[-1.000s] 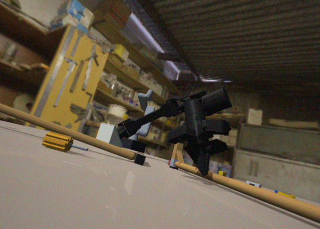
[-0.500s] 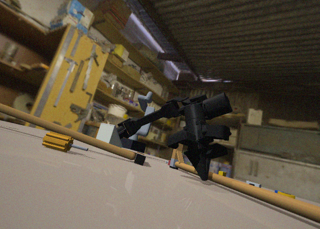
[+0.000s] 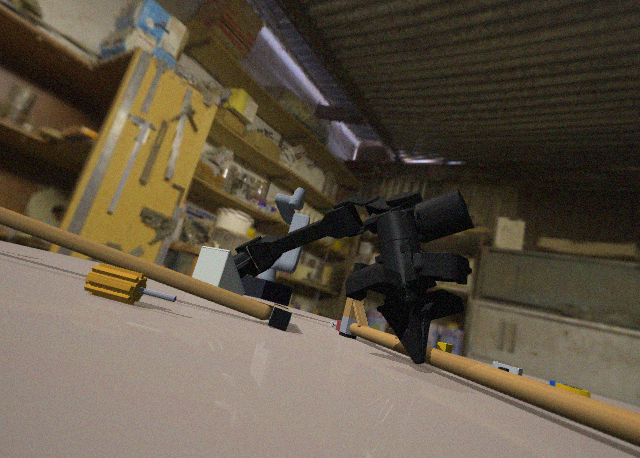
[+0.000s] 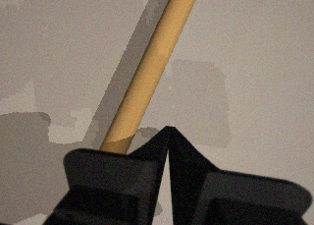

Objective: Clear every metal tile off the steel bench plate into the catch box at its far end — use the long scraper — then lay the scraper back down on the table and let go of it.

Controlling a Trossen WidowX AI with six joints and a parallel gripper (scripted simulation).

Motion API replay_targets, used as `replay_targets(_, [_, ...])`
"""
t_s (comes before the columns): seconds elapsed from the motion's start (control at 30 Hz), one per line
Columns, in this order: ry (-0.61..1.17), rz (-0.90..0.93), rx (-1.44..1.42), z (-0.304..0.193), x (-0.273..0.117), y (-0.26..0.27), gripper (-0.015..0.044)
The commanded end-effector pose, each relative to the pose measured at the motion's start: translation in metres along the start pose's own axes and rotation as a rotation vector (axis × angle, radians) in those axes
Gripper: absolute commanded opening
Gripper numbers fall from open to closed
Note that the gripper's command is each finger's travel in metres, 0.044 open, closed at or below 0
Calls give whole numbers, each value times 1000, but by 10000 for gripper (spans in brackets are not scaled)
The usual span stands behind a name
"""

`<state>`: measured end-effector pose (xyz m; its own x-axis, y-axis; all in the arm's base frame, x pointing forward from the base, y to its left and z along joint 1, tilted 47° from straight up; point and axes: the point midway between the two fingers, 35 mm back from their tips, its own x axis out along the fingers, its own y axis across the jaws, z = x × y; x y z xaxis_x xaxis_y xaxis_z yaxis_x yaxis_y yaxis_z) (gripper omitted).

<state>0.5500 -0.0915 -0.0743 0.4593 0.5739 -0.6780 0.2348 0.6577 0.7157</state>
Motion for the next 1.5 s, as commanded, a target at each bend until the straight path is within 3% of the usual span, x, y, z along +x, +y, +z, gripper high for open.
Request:
replay_targets(0.0, [0, -2, 0, 2, 1, 6, 0])
replay_targets(1.47, [1, -1, 0, 15, 7, 47, 0])
